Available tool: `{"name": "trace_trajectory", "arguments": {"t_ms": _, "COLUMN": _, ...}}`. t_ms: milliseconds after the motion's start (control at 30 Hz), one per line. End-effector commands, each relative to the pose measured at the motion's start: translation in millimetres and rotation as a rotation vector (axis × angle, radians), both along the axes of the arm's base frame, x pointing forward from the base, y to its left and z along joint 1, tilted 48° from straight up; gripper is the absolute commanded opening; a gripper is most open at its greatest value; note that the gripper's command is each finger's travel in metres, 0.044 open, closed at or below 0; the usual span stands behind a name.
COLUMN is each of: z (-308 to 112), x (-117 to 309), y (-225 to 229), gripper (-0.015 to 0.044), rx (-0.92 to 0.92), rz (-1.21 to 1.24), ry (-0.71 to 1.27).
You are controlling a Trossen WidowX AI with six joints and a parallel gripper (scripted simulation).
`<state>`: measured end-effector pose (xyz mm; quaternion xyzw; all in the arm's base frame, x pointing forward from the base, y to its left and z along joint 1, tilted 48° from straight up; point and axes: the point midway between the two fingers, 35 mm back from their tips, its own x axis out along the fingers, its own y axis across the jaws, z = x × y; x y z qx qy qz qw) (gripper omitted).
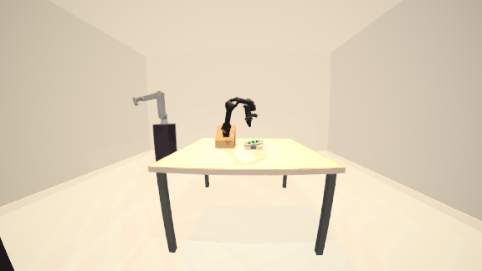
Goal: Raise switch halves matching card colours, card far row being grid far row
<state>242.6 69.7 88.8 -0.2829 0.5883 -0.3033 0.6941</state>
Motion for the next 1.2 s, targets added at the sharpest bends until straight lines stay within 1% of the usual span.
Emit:
{"name": "trace_trajectory", "arguments": {"t_ms": 0, "z": -1.3, "x": 1.8, "y": -1.1, "gripper": 0.0374, "rx": 0.002, "rz": 0.001, "ry": 0.000}}
{"name": "trace_trajectory", "arguments": {"t_ms": 67, "z": -11.3, "x": 15.7, "y": -10.4, "gripper": 0.0321, "rx": 0.014, "rz": 0.008, "ry": -0.004}}
{"name": "trace_trajectory", "arguments": {"t_ms": 233, "z": -42.1, "x": 64.5, "y": -59.4, "gripper": 0.0190, "rx": 0.016, "rz": 0.023, "ry": -0.034}}
{"name": "trace_trajectory", "arguments": {"t_ms": 400, "z": -47.0, "x": 70.5, "y": -69.1, "gripper": 0.0059, "rx": 0.011, "rz": 0.022, "ry": -0.037}}
{"name": "trace_trajectory", "arguments": {"t_ms": 467, "z": -60.5, "x": 74.7, "y": -84.8, "gripper": 0.0006, "rx": 0.012, "rz": 0.010, "ry": -0.027}}
{"name": "trace_trajectory", "arguments": {"t_ms": 533, "z": -67.4, "x": 76.5, "y": -93.4, "gripper": 0.0000, "rx": 0.012, "rz": 0.004, "ry": -0.022}}
{"name": "trace_trajectory", "arguments": {"t_ms": 1167, "z": -80.2, "x": 79.8, "y": -108.3, "gripper": 0.0000, "rx": 0.011, "rz": 0.004, "ry": -0.022}}
